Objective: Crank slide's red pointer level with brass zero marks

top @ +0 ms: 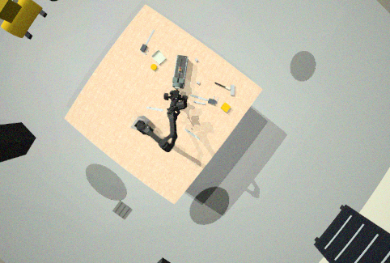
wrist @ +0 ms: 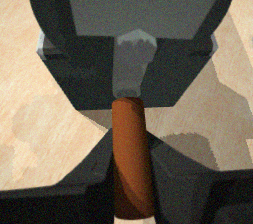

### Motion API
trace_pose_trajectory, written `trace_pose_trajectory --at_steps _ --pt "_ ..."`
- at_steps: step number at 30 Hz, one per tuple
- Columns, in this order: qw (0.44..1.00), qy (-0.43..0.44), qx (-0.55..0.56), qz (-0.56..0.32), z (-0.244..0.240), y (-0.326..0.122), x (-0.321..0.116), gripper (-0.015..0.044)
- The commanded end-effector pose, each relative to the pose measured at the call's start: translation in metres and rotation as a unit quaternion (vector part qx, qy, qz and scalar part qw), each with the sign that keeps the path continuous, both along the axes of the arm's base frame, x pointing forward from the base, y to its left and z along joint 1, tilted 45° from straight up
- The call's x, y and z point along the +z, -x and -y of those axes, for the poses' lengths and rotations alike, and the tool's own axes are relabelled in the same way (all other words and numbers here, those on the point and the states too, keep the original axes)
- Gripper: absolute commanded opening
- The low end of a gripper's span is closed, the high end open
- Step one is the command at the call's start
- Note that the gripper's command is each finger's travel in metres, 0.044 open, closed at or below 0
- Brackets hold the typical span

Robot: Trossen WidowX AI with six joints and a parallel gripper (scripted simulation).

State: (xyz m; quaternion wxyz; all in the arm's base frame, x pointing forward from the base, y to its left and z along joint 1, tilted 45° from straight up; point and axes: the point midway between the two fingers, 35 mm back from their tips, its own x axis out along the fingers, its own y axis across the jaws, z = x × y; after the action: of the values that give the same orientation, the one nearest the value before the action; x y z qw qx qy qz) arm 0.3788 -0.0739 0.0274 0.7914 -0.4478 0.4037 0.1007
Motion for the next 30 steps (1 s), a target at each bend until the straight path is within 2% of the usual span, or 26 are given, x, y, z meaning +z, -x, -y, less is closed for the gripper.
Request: trace_pose_trajectory --at_steps 1,30 --pt "1.0 0.005 -0.005 0.009 0.0058 -0.0048 0.0056 0.0" --pt "1.0 0.005 -0.005 0.009 0.0069 -0.0062 0.008 0.0"
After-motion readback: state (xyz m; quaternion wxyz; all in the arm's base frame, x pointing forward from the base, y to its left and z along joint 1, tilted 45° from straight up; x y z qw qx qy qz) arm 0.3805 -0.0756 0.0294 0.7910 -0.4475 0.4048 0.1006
